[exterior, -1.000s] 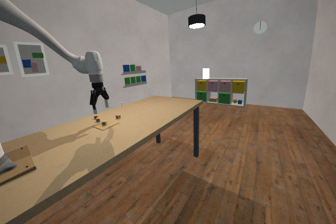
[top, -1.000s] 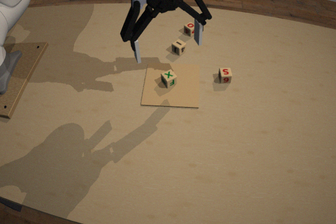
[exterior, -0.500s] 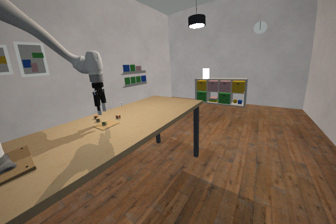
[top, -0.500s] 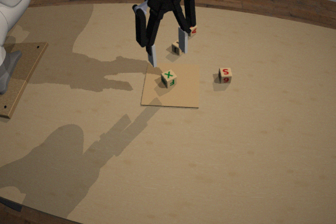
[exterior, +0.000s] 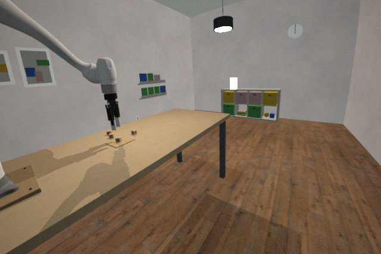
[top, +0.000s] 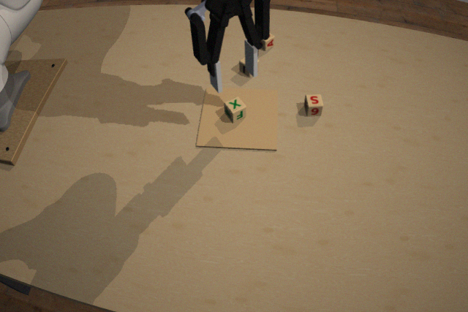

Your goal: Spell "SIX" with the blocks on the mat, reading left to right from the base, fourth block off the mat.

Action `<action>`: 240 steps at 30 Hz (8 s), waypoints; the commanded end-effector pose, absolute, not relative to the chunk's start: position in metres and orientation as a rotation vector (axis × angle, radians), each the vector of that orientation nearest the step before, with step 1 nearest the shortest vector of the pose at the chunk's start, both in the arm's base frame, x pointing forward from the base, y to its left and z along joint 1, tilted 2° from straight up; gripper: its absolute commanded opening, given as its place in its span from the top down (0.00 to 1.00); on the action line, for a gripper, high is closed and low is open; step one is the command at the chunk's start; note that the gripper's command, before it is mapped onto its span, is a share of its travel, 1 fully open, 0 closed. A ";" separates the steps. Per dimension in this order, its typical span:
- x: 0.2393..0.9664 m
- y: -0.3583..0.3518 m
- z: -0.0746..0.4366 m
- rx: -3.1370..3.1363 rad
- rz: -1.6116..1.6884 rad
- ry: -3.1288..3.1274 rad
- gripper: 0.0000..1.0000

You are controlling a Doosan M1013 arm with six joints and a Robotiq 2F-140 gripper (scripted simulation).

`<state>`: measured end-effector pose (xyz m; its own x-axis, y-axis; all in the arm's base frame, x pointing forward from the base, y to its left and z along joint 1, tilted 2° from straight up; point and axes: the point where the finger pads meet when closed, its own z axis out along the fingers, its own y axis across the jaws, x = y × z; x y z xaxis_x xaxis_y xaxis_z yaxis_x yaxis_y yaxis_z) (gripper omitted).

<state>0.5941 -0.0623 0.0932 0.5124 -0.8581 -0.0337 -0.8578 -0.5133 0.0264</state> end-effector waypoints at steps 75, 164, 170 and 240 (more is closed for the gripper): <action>0.591 -0.062 0.041 2.731 -0.066 -1.541 0.60; 0.589 -0.062 0.004 2.731 -0.066 -1.541 0.72; 0.589 -0.062 0.004 2.731 -0.066 -1.541 0.72; 0.593 -0.064 0.104 2.731 -0.066 -1.541 0.84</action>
